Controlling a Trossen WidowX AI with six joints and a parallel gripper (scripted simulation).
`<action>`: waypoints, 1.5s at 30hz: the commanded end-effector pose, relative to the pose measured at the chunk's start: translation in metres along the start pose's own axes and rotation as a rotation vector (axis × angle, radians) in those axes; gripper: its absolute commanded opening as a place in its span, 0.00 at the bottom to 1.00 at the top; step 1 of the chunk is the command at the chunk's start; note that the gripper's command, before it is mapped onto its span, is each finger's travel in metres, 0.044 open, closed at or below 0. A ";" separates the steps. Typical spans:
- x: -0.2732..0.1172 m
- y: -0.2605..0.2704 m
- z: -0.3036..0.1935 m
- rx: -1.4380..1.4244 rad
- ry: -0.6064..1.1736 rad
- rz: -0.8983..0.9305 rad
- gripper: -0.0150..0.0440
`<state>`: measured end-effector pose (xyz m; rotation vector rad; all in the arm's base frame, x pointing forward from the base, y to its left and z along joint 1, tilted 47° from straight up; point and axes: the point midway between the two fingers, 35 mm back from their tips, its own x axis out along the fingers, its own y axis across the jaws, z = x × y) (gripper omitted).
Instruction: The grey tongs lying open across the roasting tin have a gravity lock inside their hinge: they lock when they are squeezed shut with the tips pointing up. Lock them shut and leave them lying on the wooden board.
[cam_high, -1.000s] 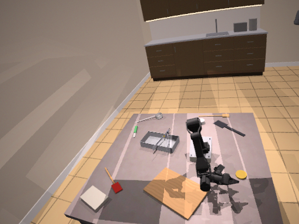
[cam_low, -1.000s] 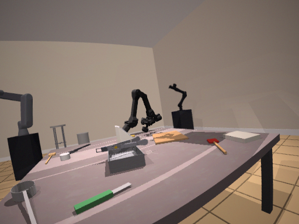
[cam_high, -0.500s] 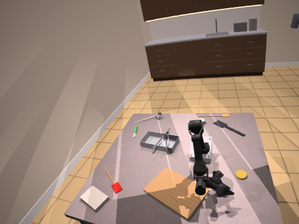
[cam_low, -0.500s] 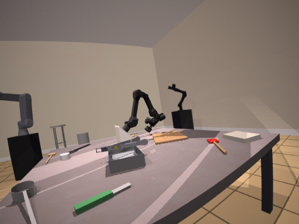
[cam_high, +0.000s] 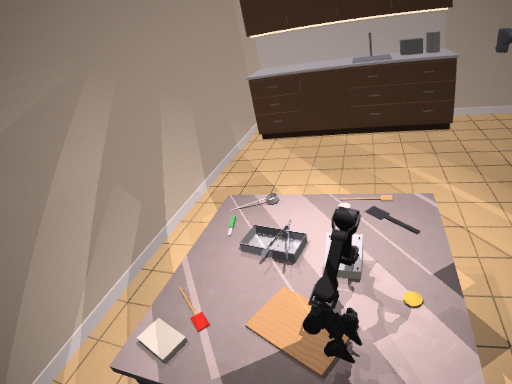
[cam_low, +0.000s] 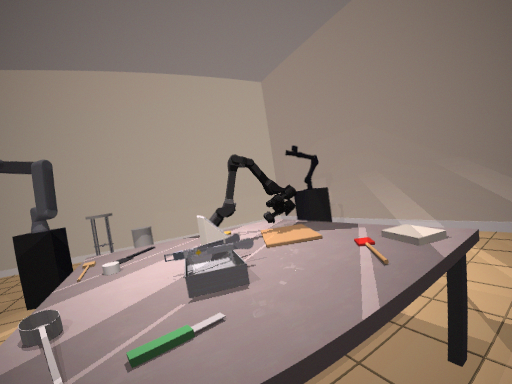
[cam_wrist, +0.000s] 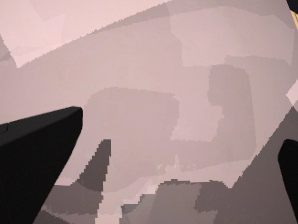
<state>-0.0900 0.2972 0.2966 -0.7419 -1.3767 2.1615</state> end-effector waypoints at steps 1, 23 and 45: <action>-0.017 -0.020 -0.025 0.142 0.110 -0.053 1.00; -0.229 0.000 -0.215 1.268 0.817 -0.588 1.00; -0.475 0.243 -0.246 2.804 0.746 -1.671 1.00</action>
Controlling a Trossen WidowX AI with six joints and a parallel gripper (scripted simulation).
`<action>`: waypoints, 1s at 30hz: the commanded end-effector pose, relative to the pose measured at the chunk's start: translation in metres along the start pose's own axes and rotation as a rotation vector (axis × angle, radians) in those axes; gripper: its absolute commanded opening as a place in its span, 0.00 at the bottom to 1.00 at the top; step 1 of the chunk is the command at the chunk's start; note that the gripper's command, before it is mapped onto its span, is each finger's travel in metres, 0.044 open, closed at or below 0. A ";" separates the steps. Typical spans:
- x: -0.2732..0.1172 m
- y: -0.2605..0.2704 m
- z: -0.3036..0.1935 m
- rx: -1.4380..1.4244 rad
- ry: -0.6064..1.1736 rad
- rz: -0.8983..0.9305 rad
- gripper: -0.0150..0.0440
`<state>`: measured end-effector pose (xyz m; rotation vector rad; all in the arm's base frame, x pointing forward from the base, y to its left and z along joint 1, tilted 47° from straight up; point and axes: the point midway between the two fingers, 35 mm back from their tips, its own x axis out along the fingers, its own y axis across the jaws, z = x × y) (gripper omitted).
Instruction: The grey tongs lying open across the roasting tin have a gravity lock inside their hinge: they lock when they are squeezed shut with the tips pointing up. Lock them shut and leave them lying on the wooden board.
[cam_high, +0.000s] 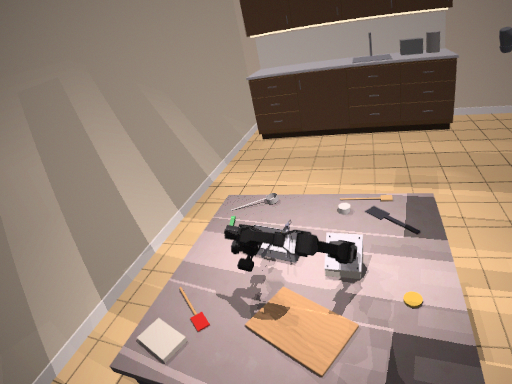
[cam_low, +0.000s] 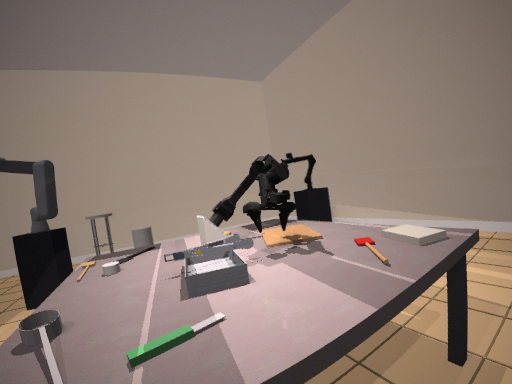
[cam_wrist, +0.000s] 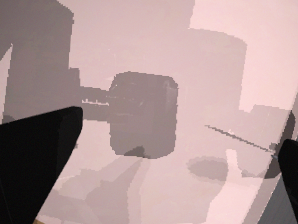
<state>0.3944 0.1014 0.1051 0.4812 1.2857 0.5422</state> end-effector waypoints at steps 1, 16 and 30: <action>-0.003 -0.067 0.001 0.358 0.042 -0.040 1.00; -0.017 -0.235 -0.065 1.584 0.295 -0.075 1.00; -0.019 -0.230 -0.070 1.584 0.296 -0.076 1.00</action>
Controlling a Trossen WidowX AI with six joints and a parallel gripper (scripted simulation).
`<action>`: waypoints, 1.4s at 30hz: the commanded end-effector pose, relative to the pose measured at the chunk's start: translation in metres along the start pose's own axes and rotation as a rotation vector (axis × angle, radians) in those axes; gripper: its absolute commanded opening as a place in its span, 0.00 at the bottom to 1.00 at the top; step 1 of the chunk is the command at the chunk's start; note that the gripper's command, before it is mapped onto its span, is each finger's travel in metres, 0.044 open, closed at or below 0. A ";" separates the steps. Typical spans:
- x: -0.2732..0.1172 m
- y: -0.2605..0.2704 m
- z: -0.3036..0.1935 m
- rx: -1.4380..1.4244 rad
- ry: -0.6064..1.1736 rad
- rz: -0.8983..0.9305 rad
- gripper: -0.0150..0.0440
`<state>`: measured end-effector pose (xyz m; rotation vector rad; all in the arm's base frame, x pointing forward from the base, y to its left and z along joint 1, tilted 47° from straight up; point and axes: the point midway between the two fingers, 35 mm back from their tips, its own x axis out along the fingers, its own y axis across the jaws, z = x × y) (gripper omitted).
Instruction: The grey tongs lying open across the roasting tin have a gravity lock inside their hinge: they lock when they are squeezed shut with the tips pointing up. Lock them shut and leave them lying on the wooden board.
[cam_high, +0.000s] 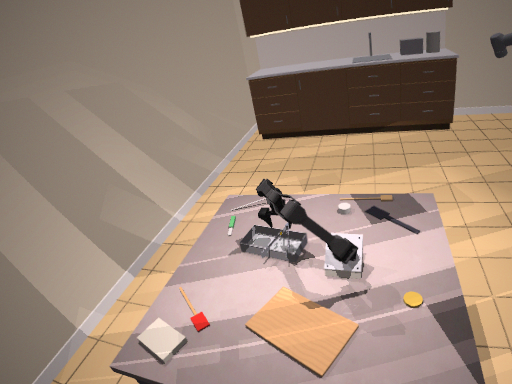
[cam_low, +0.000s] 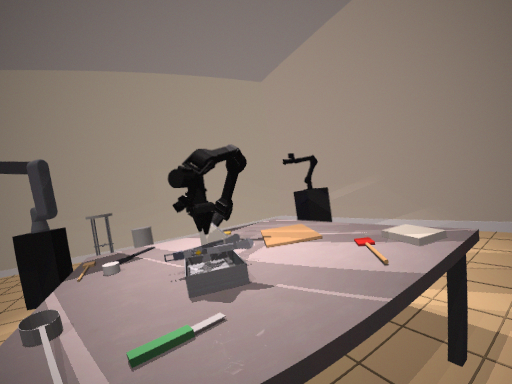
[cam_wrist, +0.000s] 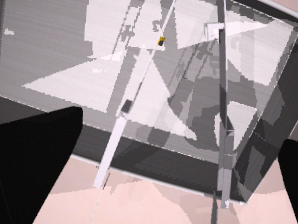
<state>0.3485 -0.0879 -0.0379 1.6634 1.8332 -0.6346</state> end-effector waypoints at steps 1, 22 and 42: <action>0.000 -0.001 -0.001 0.006 -0.002 -0.001 1.00; 0.031 0.002 0.001 0.007 -0.003 0.000 1.00; 0.065 0.002 0.000 0.006 -0.002 0.001 1.00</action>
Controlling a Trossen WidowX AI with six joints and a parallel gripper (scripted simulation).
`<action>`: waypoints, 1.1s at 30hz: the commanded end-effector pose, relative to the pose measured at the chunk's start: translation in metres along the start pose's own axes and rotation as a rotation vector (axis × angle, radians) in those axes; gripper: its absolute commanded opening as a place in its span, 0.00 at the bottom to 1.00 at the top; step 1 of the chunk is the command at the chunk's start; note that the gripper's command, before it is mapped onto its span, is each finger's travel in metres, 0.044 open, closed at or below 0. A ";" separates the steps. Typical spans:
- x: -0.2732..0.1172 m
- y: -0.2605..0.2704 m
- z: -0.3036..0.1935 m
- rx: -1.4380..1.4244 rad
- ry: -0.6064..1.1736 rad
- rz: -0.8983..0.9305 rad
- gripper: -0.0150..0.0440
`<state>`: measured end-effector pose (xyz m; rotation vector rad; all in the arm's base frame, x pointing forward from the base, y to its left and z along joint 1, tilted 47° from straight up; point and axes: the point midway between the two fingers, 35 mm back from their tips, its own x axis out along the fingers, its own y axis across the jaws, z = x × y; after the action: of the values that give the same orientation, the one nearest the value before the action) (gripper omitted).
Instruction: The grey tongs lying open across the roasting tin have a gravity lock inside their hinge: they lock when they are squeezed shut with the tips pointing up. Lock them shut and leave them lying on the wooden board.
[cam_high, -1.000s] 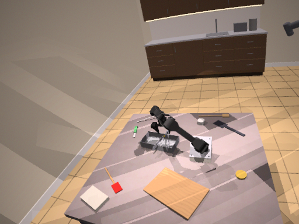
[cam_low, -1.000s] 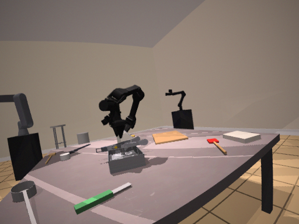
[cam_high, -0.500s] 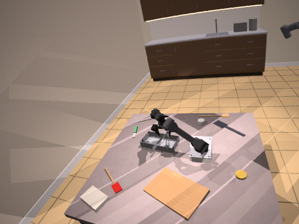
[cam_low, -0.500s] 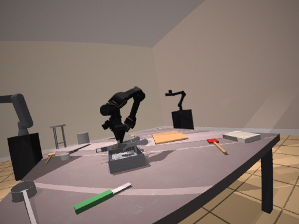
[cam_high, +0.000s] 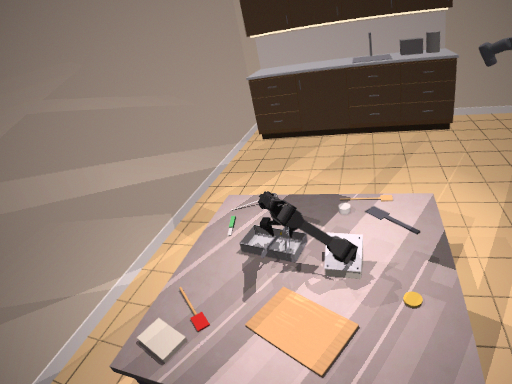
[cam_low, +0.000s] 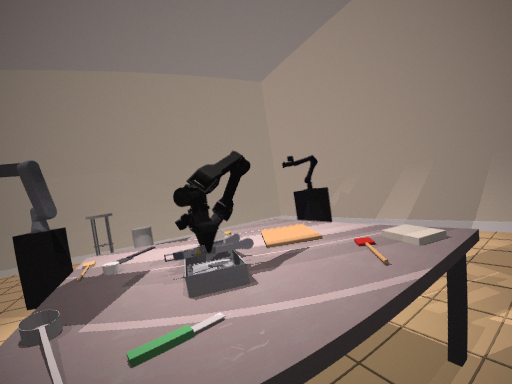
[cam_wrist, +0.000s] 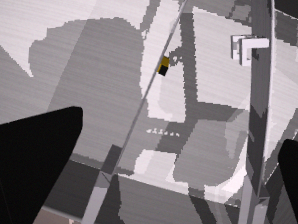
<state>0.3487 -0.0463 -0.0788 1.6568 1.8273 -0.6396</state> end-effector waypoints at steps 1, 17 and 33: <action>0.008 -0.001 -0.001 0.008 0.007 0.001 1.00; 0.034 -0.003 -0.003 0.007 0.011 0.001 1.00; 0.039 -0.003 -0.003 -0.001 0.006 -0.002 0.80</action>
<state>0.3425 -0.0169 -0.1041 1.6590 1.8339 -0.6368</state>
